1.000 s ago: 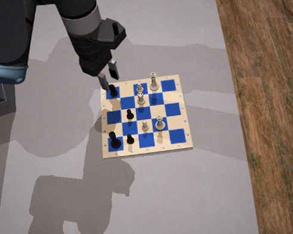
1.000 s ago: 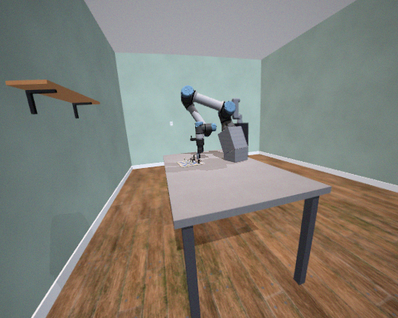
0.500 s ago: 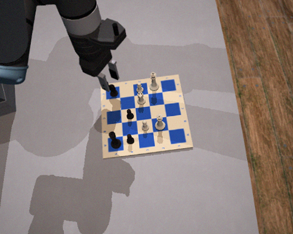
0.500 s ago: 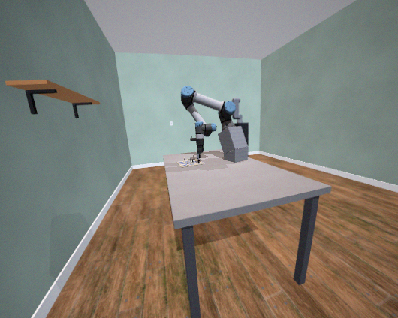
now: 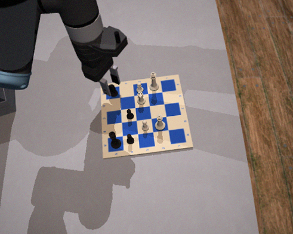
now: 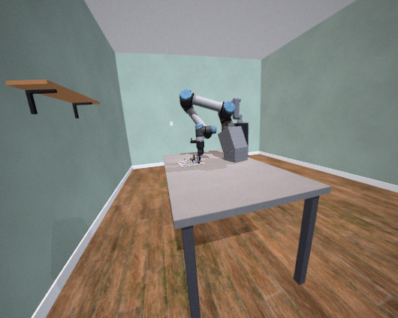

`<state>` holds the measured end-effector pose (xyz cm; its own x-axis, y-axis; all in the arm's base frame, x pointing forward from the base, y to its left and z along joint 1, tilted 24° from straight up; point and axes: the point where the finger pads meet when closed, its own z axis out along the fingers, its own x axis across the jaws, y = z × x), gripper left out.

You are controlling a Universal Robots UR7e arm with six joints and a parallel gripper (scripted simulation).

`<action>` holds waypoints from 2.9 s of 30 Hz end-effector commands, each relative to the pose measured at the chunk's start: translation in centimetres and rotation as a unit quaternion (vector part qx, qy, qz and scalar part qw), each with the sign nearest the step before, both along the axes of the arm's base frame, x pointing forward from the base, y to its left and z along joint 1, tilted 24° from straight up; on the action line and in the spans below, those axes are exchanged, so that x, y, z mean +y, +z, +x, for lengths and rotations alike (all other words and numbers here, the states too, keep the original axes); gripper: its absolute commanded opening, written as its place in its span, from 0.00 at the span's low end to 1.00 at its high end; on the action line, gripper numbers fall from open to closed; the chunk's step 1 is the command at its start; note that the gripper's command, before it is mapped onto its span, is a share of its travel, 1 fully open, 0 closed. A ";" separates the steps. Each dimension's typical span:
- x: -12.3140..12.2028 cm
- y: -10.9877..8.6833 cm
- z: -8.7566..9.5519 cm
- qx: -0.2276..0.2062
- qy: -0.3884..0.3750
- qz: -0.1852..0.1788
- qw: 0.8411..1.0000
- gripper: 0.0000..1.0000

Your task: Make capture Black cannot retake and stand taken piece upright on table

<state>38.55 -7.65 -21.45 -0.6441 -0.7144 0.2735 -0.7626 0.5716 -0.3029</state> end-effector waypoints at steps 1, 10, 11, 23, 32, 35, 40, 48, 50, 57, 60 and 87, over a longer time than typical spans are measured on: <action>-0.3 -0.6 0.1 -0.001 0.000 0.000 1.000 0.73; -0.5 -1.2 0.1 -0.001 0.000 0.000 1.000 0.73; -0.5 -1.2 0.1 -0.001 0.000 0.000 1.000 0.73; -0.5 -1.2 0.1 -0.001 0.000 0.000 1.000 0.73; -0.5 -1.2 0.1 -0.001 0.000 0.000 1.000 0.73; -0.5 -1.2 0.1 -0.001 0.000 0.000 1.000 0.73; -0.5 -1.2 0.1 -0.001 0.000 0.000 1.000 0.73; -0.5 -1.2 0.1 -0.001 0.000 0.000 1.000 0.00; -0.5 -1.2 0.1 -0.001 0.000 0.000 1.000 0.00; -0.5 -1.2 0.1 -0.001 0.000 0.000 1.000 0.00; -0.5 -1.2 0.1 -0.001 0.000 0.000 1.000 0.00; -0.4 -0.9 0.1 -0.001 0.000 0.000 1.000 0.00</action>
